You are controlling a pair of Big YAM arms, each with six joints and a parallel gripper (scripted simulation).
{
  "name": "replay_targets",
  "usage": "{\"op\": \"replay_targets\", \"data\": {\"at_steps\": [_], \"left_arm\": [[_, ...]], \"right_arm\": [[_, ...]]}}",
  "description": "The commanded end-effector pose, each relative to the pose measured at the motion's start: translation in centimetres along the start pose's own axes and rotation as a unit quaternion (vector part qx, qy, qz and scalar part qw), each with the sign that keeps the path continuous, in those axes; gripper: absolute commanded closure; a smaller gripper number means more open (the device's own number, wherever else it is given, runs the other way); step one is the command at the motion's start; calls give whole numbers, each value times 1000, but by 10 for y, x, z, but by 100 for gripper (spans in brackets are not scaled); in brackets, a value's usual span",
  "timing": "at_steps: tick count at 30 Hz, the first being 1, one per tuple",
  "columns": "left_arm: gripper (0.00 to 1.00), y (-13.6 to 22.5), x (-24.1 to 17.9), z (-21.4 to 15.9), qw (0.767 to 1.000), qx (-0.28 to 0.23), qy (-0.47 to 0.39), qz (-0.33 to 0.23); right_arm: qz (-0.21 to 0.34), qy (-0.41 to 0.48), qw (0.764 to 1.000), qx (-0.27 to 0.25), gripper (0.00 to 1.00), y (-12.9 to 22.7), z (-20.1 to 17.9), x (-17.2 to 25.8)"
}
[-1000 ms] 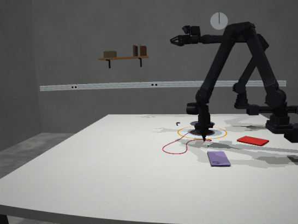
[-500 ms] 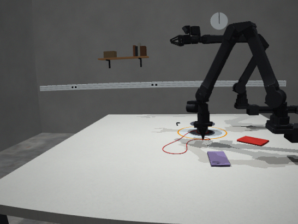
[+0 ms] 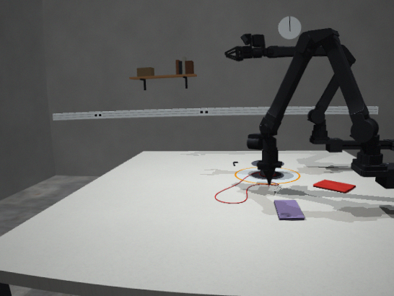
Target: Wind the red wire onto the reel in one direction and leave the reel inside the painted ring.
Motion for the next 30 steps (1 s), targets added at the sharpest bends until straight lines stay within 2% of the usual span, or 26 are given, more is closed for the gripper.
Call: {"op": "replay_targets", "data": {"at_steps": [1,8,10,17,30], "left_arm": [[100,-3,5,2,1000,-3,4,7],[100,-3,5,2,1000,-3,4,7],[100,-3,5,2,1000,-3,4,7],[100,-3,5,2,1000,-3,4,7],[100,-3,5,2,1000,-3,4,7]], "right_arm": [[-5,-6,1000,-5,7,-3,1,-5],[-5,-6,1000,-5,53,-3,1,-5],[-5,-6,1000,-5,53,-3,1,-5],[-5,-6,1000,-5,100,-3,1,-5],[-1,-6,1000,14,100,5,-13,5]]}}
Point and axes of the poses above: on each arm, the point where the finger pads meet when closed, its own y axis back along the fingers, its own x axis across the jaws, z = x × y, the point moved 2 cm from there along y, back along the fingers, and after that the axes turned 13 degrees about y, right-handed, at the moved point
